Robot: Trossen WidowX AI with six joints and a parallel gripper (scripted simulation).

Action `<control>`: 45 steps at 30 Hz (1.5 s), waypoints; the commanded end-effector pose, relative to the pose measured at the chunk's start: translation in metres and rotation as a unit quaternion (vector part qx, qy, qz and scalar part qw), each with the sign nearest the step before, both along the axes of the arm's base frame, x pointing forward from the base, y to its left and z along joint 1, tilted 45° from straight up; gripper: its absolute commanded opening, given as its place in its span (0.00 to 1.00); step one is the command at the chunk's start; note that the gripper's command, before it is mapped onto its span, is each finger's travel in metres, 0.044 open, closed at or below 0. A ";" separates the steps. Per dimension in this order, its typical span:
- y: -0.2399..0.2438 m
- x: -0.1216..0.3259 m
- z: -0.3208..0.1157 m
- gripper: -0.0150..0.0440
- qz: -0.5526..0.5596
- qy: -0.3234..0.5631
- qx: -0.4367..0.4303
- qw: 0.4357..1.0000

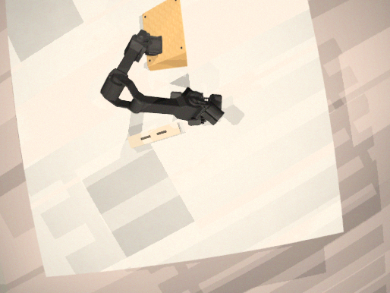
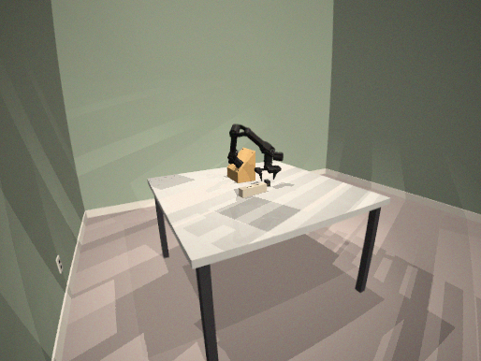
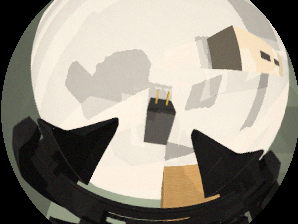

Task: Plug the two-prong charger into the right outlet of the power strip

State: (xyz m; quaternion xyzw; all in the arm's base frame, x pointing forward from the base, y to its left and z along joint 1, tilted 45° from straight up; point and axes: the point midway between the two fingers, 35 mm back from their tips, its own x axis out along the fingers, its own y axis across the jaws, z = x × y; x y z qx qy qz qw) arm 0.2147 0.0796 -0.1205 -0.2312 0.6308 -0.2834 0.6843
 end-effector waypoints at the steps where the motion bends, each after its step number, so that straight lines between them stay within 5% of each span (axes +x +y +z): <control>1: -0.007 -0.001 -0.006 1.00 0.002 0.005 -0.006 1.000; 20: -0.024 0.000 -0.022 1.00 0.002 0.005 -0.007 1.000; 31: -0.021 0.001 -0.019 0.51 -0.001 0.001 -0.003 1.000; 38: -0.021 0.001 -0.019 0.43 -0.001 0.001 -0.003 1.000; 42: -0.015 0.001 -0.014 0.25 0.000 0.002 -0.003 1.000; 45: -0.006 -0.001 -0.005 0.25 0.000 0.003 -0.003 1.000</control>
